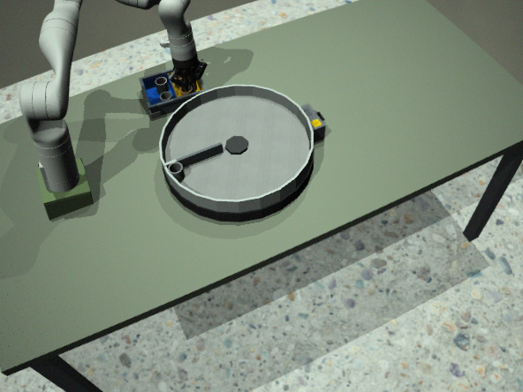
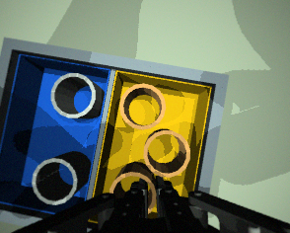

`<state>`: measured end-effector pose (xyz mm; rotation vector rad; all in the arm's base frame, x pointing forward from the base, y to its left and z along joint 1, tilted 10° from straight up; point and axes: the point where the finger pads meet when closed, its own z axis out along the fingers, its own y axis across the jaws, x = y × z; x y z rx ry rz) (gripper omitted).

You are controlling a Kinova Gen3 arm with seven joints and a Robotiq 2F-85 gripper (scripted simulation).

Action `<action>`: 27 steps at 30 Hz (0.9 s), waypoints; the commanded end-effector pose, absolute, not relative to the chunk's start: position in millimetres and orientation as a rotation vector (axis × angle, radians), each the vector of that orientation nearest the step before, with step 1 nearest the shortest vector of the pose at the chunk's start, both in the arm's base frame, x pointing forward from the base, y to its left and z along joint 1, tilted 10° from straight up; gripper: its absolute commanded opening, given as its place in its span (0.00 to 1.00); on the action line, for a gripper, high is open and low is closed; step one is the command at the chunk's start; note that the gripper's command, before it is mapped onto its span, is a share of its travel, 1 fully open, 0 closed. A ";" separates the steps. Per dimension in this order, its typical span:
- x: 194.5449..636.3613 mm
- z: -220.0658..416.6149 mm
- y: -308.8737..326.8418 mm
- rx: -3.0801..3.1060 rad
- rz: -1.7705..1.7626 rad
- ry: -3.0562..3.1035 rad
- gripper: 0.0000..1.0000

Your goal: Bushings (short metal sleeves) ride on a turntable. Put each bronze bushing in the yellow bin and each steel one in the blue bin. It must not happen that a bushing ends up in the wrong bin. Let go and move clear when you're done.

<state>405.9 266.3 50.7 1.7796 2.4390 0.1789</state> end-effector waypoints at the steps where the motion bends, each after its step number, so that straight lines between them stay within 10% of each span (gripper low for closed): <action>1: 406.2 50.8 265.9 1.780 0.179 2.438 0.00; 16: 406.2 50.8 266.0 1.780 0.179 2.438 0.00; 17: 406.2 50.8 266.0 1.780 0.179 2.438 0.19; 27: 406.2 50.8 266.0 1.780 0.179 2.438 0.19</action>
